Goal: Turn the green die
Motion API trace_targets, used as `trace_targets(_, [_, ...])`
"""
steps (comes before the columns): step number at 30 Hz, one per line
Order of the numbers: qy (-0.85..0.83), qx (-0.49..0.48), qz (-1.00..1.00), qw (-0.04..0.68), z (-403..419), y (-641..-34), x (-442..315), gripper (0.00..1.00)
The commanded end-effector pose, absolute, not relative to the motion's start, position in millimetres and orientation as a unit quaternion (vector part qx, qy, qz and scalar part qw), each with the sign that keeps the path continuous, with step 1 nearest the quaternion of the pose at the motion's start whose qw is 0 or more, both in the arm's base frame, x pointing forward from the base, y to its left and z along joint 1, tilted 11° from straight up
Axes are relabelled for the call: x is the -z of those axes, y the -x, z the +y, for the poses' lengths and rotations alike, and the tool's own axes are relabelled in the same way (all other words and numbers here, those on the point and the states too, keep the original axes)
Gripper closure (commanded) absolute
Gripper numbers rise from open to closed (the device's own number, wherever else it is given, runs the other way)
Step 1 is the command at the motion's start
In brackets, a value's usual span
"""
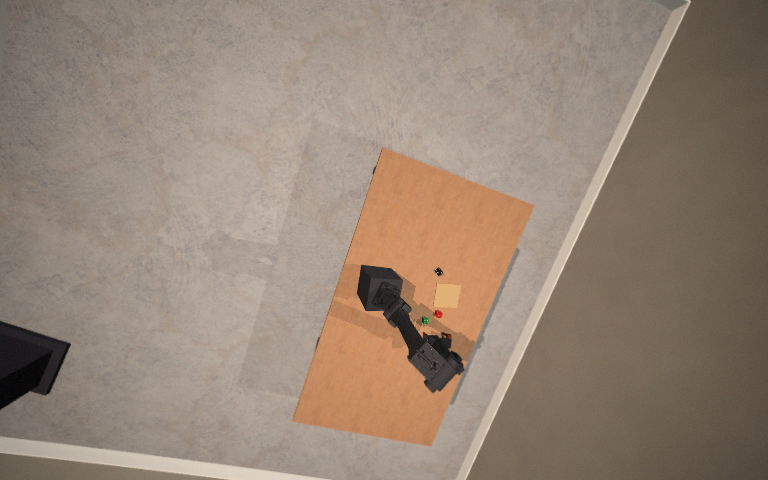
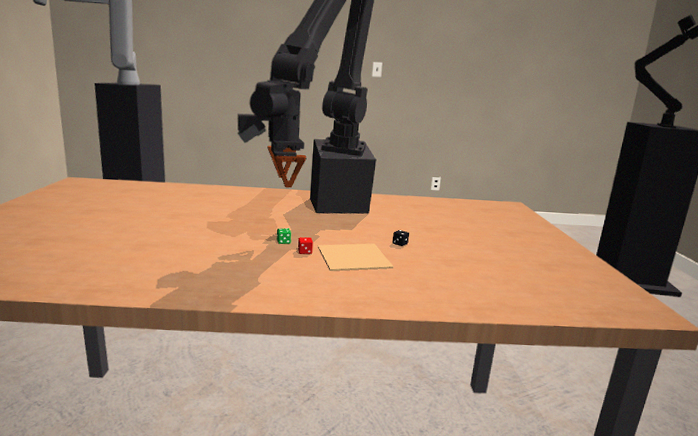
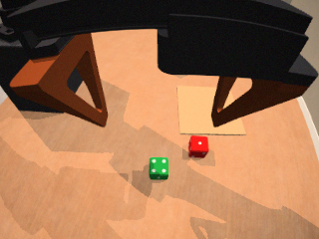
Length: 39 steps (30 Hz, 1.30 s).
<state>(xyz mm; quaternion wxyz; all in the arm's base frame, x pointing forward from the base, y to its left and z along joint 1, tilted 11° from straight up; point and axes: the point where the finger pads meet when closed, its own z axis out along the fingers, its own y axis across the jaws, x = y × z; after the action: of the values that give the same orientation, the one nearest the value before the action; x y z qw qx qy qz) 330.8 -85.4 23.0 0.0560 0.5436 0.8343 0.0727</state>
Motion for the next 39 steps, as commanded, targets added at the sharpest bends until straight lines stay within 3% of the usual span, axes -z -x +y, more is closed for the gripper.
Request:
trace_targets(1, [-0.552, -0.076, 0.827, 0.069, -89, -338, -30, 0.0])
trace_targets(16, [-0.525, -0.07, 0.846, 0.057, -86, -332, -20, 0.0])
trace_targets(39, [-0.182, -0.046, 0.979, 0.084, -82, -339, 7, 0.0])
